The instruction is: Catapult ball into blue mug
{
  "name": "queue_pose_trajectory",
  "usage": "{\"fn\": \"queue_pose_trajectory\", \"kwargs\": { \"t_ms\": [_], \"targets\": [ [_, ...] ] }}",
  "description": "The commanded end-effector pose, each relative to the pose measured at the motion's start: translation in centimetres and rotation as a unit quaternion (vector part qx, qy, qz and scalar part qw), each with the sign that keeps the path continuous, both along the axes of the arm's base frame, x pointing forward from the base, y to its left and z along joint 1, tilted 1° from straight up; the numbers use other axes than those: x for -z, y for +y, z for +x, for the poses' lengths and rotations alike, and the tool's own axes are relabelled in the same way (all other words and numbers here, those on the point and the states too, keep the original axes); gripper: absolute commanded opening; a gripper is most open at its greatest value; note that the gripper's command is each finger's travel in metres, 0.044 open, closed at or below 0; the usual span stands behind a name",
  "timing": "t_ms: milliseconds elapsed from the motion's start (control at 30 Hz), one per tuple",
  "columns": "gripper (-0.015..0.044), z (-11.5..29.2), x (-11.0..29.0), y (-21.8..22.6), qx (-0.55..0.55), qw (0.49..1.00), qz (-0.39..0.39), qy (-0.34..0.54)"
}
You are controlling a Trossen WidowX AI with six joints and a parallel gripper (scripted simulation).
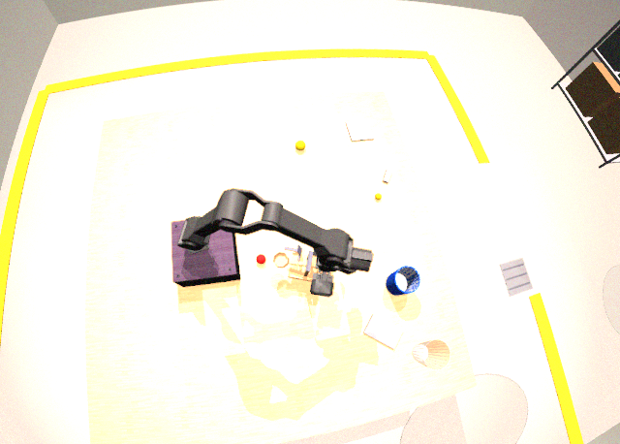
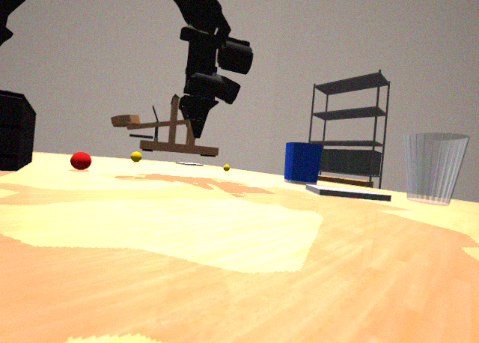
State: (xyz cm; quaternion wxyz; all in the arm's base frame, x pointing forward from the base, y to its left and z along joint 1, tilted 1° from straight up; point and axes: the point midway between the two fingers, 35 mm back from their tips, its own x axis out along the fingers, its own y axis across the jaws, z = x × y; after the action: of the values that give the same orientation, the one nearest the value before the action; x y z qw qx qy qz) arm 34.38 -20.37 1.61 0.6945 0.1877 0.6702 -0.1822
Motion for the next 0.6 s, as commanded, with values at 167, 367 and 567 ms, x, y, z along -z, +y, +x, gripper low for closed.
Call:
{"fn": "queue_pose_trajectory", "kwargs": {
  "t_ms": [167, 367, 567],
  "targets": [
    [0.0000, -0.1, 0.7, 0.0, 0.000, 1.000, 0.002, 0.004],
    [0.0000, 0.0, 1.7, 0.0, 0.001, 1.000, 0.002, 0.004],
    [0.0000, 0.0, 2.6, 0.0, 0.001, 1.000, 0.002, 0.004]
  ]
}}
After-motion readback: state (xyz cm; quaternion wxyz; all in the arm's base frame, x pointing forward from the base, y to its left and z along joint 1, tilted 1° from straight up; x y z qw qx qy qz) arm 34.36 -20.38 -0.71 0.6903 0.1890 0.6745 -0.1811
